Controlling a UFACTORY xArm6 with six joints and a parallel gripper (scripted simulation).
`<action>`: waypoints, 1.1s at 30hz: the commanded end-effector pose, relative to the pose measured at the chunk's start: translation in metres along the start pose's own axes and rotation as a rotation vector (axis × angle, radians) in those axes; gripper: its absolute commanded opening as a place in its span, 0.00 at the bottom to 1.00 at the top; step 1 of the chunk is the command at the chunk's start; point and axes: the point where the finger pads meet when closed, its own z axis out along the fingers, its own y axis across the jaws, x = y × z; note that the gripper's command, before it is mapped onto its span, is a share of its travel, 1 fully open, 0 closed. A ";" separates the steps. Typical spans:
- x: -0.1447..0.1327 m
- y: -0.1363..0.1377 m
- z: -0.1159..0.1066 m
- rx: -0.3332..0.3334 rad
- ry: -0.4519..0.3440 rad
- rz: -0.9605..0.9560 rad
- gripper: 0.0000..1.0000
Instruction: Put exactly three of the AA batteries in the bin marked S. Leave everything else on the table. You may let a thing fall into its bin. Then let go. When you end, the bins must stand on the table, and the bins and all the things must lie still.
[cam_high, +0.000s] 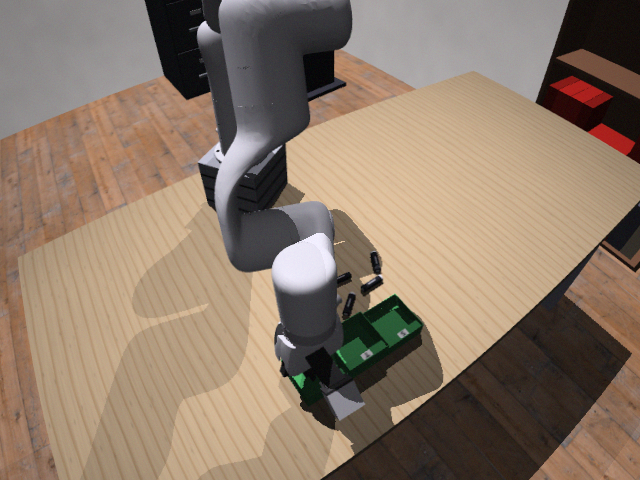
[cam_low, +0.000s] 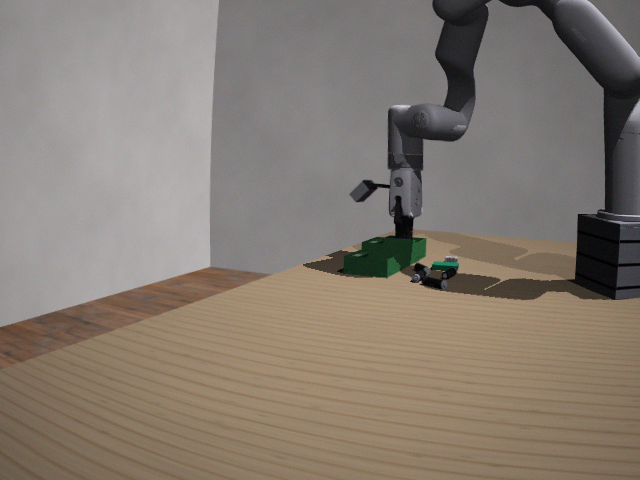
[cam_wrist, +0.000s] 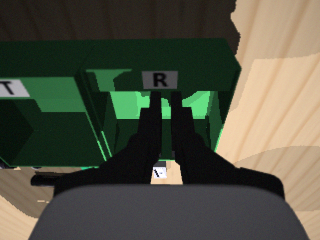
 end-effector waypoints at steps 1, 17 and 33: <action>0.002 0.000 -0.002 -0.001 0.004 0.000 0.07; 0.002 0.000 -0.002 -0.001 0.004 0.000 0.07; 0.002 0.000 -0.018 -0.001 0.004 0.000 0.07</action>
